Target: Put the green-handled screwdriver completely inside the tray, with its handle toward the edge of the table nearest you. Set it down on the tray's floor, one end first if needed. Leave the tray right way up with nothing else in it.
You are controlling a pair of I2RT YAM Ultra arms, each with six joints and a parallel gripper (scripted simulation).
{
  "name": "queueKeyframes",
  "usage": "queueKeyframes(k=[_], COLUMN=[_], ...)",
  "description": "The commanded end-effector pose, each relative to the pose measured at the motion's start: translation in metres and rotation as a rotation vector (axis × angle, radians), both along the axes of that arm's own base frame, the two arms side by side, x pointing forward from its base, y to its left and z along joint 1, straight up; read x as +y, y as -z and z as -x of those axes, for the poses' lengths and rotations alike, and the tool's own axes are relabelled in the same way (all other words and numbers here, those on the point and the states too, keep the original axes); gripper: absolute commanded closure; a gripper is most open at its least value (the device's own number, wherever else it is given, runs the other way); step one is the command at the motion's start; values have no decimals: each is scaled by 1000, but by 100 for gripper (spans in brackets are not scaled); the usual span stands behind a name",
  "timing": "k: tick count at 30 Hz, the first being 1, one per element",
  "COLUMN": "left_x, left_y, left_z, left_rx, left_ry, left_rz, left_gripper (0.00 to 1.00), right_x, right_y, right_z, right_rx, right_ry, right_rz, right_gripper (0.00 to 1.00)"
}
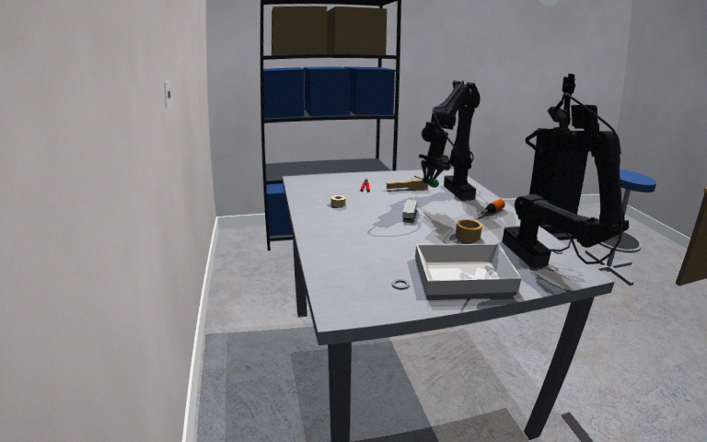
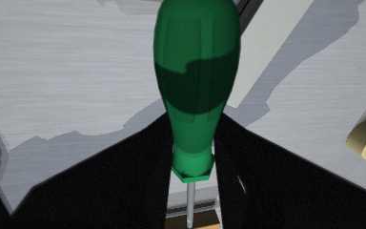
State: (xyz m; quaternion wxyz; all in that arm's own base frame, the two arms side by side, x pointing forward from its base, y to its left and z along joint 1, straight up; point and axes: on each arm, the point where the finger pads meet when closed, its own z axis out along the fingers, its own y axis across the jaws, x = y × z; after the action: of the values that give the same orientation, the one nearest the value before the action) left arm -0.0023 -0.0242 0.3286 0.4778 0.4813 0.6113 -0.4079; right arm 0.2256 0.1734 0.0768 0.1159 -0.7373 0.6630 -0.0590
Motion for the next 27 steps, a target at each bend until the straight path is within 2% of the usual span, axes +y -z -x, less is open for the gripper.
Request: queueKeyframes(k=[1, 6, 8, 13, 25, 27], left_x=[7, 7, 7, 2, 2, 2], left_y=[-2, -2, -2, -3, -3, -3], left_z=[1, 1, 1, 0, 0, 0], left_rx=[-12, -12, -12, -5, -5, -5], left_ry=[-8, -8, -8, -3, -3, -3], left_rz=[12, 12, 12, 5, 5, 5], left_gripper=[0, 0, 0, 0, 0, 0], right_x=[15, 37, 37, 44, 49, 49], right_y=[0, 4, 4, 7, 8, 18], right_z=[33, 71, 71, 94, 95, 96], right_rx=[23, 39, 39, 49, 34, 39], right_ry=[-127, -304, -304, -406, -419, -419], right_rz=[31, 57, 57, 78, 61, 67], right_gripper=[83, 83, 83, 83, 83, 83])
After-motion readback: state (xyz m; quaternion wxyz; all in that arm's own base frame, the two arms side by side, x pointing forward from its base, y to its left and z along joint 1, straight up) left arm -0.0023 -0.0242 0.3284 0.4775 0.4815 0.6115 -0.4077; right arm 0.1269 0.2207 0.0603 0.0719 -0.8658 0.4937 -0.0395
